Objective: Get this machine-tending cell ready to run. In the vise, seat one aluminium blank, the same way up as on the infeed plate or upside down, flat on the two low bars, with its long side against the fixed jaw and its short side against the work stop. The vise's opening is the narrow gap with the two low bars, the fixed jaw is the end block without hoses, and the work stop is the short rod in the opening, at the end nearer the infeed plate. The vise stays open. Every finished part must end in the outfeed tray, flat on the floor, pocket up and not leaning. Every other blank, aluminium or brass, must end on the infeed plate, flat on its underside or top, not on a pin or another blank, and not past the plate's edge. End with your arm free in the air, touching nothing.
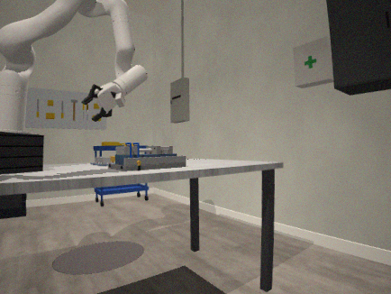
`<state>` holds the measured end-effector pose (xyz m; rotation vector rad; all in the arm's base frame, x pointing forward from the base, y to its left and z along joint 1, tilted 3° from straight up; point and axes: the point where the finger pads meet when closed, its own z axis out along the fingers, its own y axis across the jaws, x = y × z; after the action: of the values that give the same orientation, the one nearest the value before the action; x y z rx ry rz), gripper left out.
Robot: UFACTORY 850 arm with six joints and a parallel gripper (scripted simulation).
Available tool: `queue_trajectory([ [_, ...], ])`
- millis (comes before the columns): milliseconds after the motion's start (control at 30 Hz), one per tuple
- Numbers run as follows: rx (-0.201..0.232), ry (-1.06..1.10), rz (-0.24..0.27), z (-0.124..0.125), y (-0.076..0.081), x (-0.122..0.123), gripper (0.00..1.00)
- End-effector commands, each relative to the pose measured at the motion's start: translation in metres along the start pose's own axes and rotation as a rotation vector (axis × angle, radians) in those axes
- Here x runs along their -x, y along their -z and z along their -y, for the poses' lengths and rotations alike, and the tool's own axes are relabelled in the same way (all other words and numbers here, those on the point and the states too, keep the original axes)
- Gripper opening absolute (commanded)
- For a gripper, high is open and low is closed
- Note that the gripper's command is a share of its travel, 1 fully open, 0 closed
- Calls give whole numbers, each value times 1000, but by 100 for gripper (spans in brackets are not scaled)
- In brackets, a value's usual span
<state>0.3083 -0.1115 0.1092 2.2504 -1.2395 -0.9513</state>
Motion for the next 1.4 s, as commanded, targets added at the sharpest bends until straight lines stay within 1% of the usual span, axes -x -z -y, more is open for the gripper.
queue_trajectory([
  [0,-41,-48,-61,25,6,5,100],
  [33,-92,-90,-108,49,13,12,100],
  [133,-136,-122,-142,68,19,19,100],
  [300,-236,-187,-203,108,32,36,100],
  [500,-363,-256,-253,152,48,62,100],
  [567,-363,-256,-253,152,48,62,100],
  [600,-428,-286,-269,173,56,76,100],
  [667,-460,-300,-274,183,60,84,100],
  [833,-572,-345,-283,216,73,113,100],
  [1067,-729,-398,-267,257,90,159,100],
  [1133,-729,-398,-267,257,90,159,100],
  [1167,-769,-410,-258,266,94,172,100],
  [1200,-798,-418,-249,273,97,181,100],
  [1233,-817,-424,-243,278,99,188,100],
  [1300,-833,-428,-238,281,101,193,100],
  [1367,-834,-428,-237,281,101,194,100],
])
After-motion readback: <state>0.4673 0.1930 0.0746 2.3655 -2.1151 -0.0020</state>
